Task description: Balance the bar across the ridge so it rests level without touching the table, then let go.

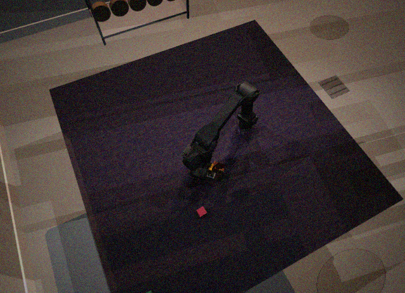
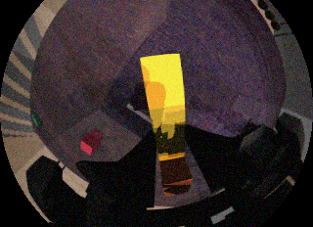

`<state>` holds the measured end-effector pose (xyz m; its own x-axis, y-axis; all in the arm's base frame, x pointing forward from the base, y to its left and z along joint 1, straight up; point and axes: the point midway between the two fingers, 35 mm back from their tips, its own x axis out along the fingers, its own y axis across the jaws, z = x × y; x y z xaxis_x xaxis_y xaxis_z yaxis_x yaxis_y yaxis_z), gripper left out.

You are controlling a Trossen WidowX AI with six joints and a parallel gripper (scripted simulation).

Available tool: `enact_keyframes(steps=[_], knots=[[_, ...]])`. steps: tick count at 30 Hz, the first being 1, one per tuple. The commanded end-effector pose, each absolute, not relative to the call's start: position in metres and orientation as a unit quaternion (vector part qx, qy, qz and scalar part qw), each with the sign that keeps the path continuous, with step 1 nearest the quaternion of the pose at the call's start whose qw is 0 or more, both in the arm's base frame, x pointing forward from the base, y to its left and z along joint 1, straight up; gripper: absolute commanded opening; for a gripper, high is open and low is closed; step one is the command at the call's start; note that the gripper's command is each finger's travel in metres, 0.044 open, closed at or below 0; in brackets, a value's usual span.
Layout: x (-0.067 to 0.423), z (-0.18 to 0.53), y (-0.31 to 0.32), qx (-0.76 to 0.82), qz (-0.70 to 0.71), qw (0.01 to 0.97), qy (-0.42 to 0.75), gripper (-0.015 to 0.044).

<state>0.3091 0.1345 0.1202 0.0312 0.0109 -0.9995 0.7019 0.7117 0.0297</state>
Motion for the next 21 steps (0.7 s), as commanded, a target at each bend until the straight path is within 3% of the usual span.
enact_keyframes(steps=[1, 21], knots=[[0.3092, 0.1195, 0.135, 0.277, -0.26, 0.662, 0.646, 0.0], [0.309, 0.1178, 0.1347, 0.277, -0.26, 0.662, 0.646, 0.0]])
